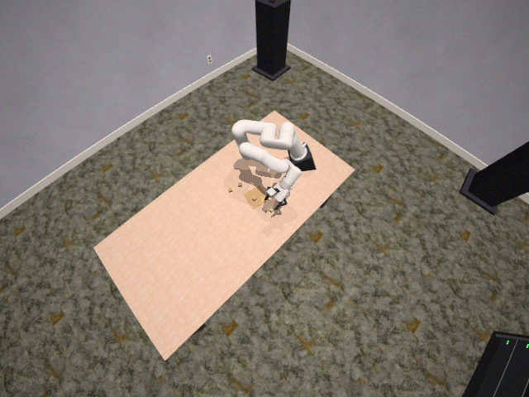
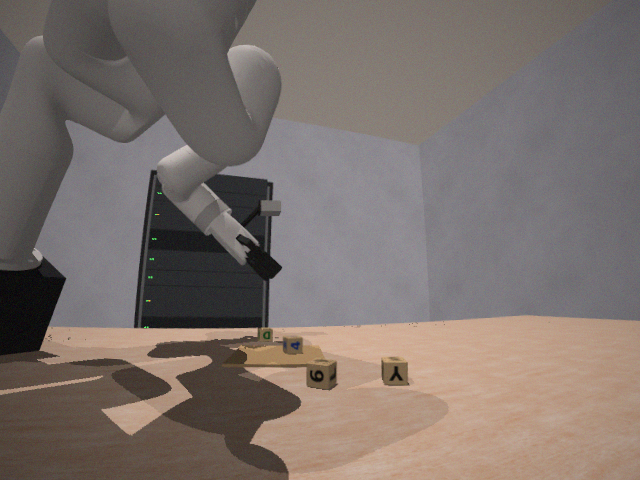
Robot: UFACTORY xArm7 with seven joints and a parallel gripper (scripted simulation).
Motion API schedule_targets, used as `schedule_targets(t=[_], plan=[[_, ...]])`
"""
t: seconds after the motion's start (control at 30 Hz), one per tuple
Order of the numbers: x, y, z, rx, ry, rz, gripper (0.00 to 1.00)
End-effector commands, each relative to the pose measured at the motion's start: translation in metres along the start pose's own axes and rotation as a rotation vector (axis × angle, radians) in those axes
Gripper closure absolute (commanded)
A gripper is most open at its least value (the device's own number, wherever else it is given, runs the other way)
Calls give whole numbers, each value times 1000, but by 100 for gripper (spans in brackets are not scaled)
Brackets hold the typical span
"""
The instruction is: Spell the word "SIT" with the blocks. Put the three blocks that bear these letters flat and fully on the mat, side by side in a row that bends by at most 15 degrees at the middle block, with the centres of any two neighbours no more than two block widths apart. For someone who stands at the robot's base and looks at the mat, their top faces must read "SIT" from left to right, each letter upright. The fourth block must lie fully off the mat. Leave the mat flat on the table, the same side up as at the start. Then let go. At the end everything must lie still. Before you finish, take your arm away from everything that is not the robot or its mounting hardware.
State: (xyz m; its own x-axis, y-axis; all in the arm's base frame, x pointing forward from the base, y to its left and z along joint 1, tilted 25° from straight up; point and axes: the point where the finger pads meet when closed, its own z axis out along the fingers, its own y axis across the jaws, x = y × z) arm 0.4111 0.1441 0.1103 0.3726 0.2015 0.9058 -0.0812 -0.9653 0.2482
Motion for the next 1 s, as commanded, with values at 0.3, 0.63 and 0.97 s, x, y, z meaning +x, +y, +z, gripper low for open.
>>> schedule_targets(t=[0.3, 0.63, 0.97], plan=[[-2, 1, -4, 11, -18, -4, 0], [-4, 2, -7, 16, -27, -6, 0], [-4, 2, -7, 16, -28, -6, 0]])
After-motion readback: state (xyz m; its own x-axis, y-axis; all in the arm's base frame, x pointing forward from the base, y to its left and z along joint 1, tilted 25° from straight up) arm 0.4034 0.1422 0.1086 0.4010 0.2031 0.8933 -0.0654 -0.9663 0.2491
